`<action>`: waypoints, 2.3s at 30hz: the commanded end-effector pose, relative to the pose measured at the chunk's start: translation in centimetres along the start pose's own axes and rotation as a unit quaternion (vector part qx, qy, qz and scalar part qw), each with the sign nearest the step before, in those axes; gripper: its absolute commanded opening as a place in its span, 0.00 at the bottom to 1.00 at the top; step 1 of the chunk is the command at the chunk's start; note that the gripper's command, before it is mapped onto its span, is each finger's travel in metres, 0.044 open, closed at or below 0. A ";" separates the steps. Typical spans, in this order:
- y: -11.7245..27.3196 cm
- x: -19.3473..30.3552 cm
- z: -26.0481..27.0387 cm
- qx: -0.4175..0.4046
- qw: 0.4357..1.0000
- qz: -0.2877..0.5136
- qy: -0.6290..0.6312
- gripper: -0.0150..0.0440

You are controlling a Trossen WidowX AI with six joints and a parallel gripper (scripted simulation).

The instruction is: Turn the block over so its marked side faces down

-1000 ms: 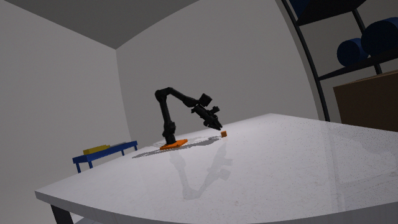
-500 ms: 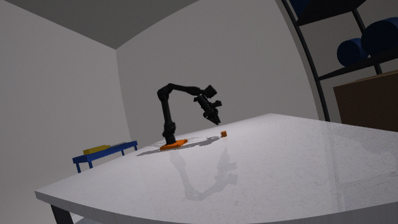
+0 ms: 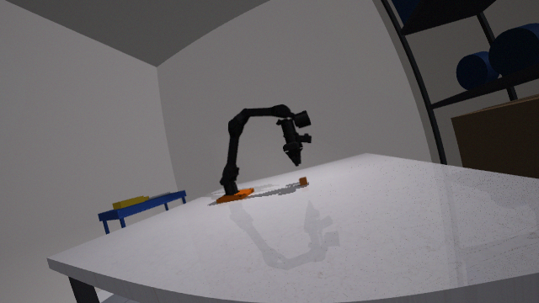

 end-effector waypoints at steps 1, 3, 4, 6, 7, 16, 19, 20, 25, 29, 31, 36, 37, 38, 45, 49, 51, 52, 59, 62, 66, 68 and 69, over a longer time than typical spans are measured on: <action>-0.4 -0.3 0.0 0.004 1.000 0.003 -0.002 1.00; -2.4 -0.2 0.0 0.004 1.000 0.003 -0.002 1.00; -3.0 -0.2 0.0 0.004 1.000 0.003 -0.002 1.00; -3.2 -0.2 0.0 0.004 1.000 0.003 -0.002 1.00; -3.2 -0.2 0.0 0.004 1.000 0.003 -0.002 1.00; -4.7 -0.2 -0.1 0.004 1.000 0.003 -0.002 1.00; -5.1 -0.2 -0.1 0.004 1.000 0.003 -0.002 1.00; -5.2 -0.2 -0.1 0.004 1.000 0.003 -0.002 1.00; -6.1 -0.2 -0.1 0.004 1.000 0.003 -0.002 1.00; -6.7 -0.2 -0.1 0.004 1.000 0.003 -0.002 1.00; -7.0 -0.2 -0.1 0.004 1.000 0.003 -0.002 1.00; -7.8 -0.2 -0.1 0.004 1.000 0.003 -0.002 1.00; -7.9 -0.2 -0.1 0.004 1.000 0.003 -0.002 1.00; -7.9 -0.2 -0.1 0.004 1.000 0.003 -0.002 1.00; -7.9 -0.2 -0.1 0.004 1.000 0.003 -0.002 0.69; -7.9 -0.2 -0.1 0.004 1.000 0.003 -0.002 0.51; -7.9 -0.2 -0.1 0.004 1.000 0.003 -0.002 0.45; -7.9 -0.2 -0.1 0.004 1.000 0.003 -0.002 0.44; -7.9 -0.2 -0.1 0.004 1.000 0.003 -0.002 0.36; -7.9 -0.2 -0.1 0.004 1.000 0.003 -0.002 0.33; -7.8 -0.2 -0.1 0.004 1.000 0.003 -0.002 0.25; -7.1 -0.2 -0.1 0.004 1.000 0.003 -0.002 0.25; -6.4 -0.2 -0.1 0.004 1.000 0.003 -0.002 0.25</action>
Point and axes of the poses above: the point midway between the two fingers, 35 mm back from their tips, its own y axis back along the fingers, its own z axis across the jaws, x = y × z, the point moved 8 cm from there along y, back along the fingers, and after that the axes turned 12 degrees about -y, right-handed, at the moved point
